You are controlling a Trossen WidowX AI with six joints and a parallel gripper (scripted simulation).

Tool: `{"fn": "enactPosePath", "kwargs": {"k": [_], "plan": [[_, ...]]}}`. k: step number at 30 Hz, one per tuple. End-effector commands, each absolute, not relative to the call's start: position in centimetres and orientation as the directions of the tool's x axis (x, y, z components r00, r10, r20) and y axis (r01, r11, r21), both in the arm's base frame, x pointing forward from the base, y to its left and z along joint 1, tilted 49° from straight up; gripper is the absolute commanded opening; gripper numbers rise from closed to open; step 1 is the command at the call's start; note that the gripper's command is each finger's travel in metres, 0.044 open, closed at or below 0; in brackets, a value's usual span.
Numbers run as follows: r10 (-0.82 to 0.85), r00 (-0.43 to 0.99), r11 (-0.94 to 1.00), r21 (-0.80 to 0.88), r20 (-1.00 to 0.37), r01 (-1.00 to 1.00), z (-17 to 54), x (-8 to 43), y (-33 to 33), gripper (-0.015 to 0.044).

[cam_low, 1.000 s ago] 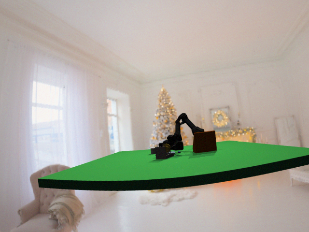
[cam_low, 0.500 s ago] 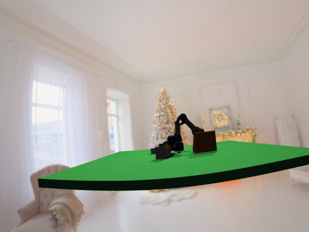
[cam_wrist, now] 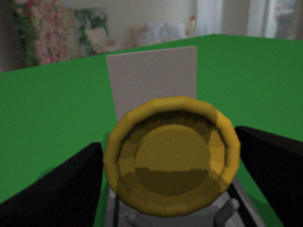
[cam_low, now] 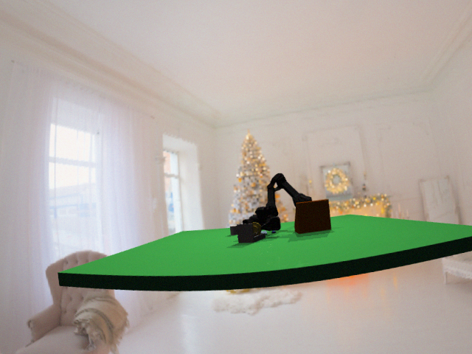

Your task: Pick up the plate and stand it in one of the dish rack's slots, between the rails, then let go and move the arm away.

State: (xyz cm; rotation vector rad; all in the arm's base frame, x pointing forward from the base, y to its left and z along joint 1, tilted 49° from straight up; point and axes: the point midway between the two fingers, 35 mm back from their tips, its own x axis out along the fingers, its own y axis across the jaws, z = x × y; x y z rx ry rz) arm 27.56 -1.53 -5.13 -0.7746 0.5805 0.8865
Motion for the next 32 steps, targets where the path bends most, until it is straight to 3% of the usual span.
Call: {"fn": "enactPosePath", "kwargs": {"k": [1, 9, 18, 25, 32], "plan": [[0.459, 0.515, 0.401, -0.348, -0.724, -0.847, -5.1, 27.6, -1.5, 0.04], [0.458, 0.514, 0.4, -0.348, -0.725, -0.848, -5.0, 27.6, -1.4, 0.04], [0.46, 0.512, 0.395, -0.35, -0.725, -0.85, 2.0, 28.8, 6.5, 0.04], [0.463, 0.515, 0.397, -0.351, -0.721, -0.848, 2.5, 29.3, 7.1, 0.04], [0.395, 0.446, 0.482, -0.232, -0.803, -0.845, 2.0, 28.9, 7.6, 0.04]]}}
